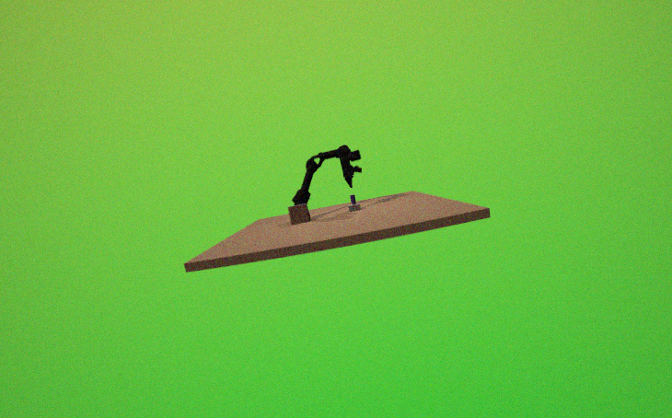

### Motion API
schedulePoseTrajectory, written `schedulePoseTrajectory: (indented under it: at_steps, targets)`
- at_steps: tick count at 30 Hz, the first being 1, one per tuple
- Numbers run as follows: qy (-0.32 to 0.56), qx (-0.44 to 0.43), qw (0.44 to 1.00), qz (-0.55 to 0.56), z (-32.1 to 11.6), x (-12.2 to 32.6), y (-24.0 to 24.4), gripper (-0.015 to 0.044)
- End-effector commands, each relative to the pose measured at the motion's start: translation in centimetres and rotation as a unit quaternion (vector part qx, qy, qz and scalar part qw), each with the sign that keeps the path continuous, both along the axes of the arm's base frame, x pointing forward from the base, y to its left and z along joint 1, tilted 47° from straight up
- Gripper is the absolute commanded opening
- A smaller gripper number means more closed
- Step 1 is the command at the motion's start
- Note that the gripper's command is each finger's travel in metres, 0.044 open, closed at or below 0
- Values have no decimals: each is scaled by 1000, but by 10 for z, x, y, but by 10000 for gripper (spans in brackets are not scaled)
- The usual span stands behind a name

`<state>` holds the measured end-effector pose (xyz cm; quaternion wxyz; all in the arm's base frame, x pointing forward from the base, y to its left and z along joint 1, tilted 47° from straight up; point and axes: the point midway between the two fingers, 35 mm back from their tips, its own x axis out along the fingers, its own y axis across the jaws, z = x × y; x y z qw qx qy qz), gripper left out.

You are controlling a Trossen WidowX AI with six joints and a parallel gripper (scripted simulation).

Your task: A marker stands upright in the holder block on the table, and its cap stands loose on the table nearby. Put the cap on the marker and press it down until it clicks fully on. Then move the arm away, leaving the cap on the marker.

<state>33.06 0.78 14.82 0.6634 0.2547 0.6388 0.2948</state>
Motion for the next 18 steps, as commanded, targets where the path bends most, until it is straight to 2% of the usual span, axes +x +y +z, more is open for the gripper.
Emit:
schedulePoseTrajectory:
  at_steps: [1,4,18]
  targets:
    - [-27,-15,999,-25,31,-2,-29,0]
    - [-27,-15,999,-25,31,-2,-29,0]
    - [-27,-15,999,-25,31,-2,-29,368]
